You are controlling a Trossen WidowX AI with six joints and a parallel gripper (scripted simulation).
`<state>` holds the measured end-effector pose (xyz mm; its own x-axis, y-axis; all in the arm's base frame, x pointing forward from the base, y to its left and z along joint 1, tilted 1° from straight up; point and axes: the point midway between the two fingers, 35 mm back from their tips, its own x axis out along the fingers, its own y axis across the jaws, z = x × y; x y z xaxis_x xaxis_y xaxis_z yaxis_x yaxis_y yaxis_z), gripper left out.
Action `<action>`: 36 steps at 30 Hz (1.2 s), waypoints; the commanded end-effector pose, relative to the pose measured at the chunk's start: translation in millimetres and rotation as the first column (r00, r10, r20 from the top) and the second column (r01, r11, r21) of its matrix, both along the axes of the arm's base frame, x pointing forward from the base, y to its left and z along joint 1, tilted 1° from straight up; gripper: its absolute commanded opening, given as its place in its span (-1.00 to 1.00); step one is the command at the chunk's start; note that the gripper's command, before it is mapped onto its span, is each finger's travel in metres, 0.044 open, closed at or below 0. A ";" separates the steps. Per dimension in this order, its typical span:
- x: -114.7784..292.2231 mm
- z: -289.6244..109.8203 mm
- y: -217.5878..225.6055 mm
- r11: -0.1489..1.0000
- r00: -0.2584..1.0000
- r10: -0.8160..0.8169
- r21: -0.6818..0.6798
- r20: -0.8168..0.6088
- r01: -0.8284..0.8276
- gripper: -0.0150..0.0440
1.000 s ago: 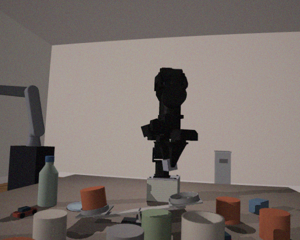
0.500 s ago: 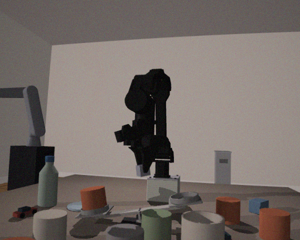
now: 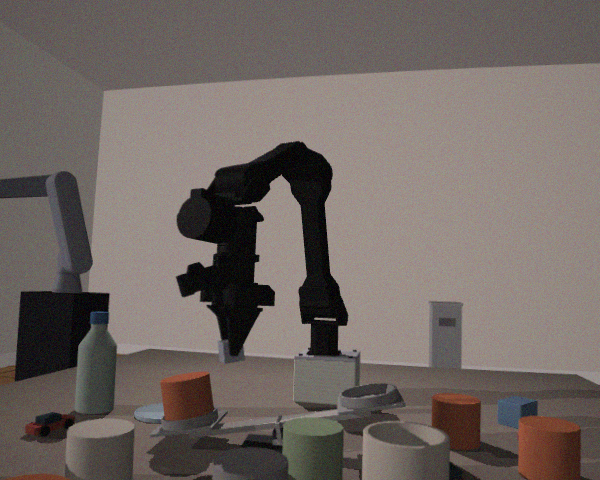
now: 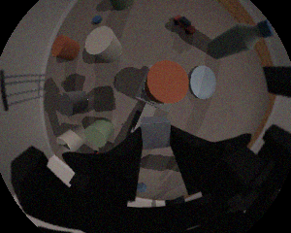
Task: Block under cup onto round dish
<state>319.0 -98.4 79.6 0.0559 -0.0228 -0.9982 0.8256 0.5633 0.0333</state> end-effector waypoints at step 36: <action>-101.3 -59.8 -151.5 1.000 0.999 -0.006 -0.014 -0.045 0.005 -0.49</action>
